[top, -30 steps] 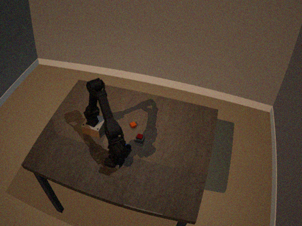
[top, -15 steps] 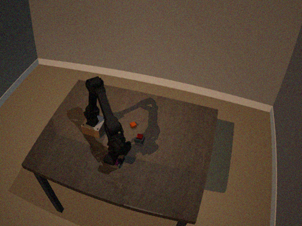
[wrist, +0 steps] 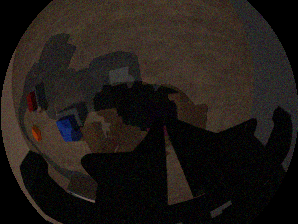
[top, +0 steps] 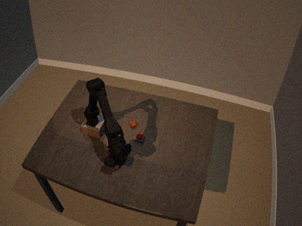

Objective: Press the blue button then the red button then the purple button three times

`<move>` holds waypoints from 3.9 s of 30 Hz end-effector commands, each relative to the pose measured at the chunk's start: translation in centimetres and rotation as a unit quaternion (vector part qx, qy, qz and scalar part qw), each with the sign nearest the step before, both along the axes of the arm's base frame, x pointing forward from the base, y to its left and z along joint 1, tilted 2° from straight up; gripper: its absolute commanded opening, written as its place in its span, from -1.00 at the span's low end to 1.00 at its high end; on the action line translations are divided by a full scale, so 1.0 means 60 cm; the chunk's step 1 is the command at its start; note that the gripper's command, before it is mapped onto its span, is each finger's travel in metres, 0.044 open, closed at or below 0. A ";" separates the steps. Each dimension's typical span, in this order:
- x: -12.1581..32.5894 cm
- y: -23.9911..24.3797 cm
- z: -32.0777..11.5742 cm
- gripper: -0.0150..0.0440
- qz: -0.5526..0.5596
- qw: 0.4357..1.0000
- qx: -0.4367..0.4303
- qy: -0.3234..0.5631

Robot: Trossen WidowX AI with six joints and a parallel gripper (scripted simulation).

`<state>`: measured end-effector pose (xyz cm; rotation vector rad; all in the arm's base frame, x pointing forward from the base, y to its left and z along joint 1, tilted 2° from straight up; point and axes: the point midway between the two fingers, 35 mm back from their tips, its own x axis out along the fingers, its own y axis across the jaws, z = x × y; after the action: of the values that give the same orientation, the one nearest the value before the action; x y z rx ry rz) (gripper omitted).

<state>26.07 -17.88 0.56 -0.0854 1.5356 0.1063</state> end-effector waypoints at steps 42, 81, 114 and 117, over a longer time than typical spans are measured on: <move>-0.003 0.000 0.043 -0.42 0.001 1.000 0.003 0.004; -0.002 0.002 -0.011 -0.42 0.001 1.000 0.003 0.004; 0.077 0.174 0.075 0.38 0.001 1.000 0.004 0.003; 0.090 0.250 0.088 0.64 0.001 1.000 0.005 0.002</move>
<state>30.89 -6.46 4.81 -0.0813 1.5500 0.1226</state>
